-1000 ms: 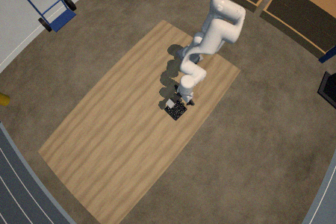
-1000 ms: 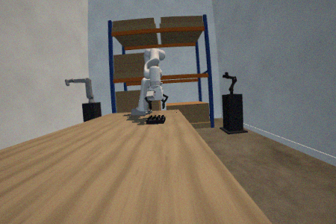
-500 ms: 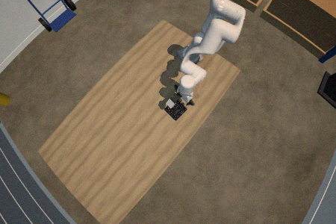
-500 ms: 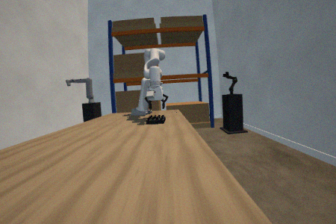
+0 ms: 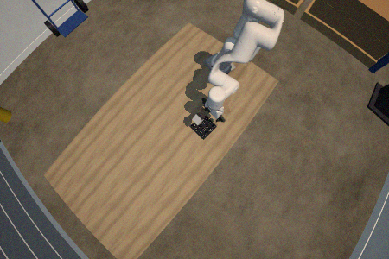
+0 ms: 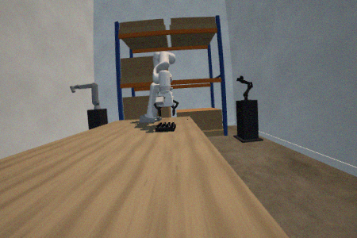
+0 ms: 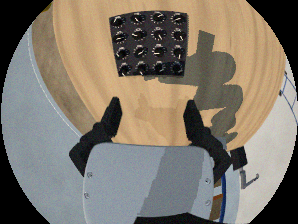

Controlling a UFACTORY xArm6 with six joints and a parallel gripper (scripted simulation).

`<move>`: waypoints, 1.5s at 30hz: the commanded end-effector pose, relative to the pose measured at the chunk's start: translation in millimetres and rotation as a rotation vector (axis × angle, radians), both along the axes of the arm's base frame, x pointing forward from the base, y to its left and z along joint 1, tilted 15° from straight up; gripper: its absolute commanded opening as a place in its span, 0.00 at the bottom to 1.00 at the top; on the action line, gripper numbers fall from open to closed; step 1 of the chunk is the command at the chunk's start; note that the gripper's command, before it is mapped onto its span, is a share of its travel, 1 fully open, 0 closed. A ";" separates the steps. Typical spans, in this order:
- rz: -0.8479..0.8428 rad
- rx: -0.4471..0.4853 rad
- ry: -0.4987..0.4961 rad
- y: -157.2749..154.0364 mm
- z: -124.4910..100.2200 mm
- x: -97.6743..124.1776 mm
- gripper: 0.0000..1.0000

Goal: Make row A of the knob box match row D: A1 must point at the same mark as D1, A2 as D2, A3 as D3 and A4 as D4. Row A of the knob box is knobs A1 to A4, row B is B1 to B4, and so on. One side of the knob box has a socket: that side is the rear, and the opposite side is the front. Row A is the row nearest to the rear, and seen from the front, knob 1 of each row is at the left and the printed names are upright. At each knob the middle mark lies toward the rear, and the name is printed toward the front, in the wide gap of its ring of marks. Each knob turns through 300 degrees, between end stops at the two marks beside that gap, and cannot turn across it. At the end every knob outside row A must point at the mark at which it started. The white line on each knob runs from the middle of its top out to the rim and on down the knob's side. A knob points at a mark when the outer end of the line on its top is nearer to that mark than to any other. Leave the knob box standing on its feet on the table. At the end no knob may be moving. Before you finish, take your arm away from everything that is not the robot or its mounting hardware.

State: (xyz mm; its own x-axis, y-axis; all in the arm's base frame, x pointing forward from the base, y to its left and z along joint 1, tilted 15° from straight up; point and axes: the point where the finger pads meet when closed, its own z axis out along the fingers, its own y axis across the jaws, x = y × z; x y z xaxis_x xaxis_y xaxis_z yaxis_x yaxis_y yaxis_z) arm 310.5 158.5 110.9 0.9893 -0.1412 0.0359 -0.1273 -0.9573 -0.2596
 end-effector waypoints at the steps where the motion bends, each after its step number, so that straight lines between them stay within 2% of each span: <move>1: 0.000 0.001 -0.003 0.3 1.2 1.1 1.00; 11: 0.004 0.001 -0.004 -1.6 1.7 2.5 1.00; 15: 0.062 -0.004 -0.020 -28.8 9.5 19.7 1.00; 21: 0.088 -0.006 -0.027 -41.5 13.0 26.4 1.00; 22: 0.088 -0.006 -0.027 -41.5 13.0 26.4 0.19; 45: 0.088 -0.006 -0.027 -41.5 13.0 26.4 0.19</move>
State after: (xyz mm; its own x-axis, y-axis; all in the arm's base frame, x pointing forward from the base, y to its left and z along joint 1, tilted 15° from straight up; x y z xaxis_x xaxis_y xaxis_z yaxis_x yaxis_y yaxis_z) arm 335.7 116.9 122.6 0.9968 -0.0531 0.0596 -0.0362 -0.9662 -0.2552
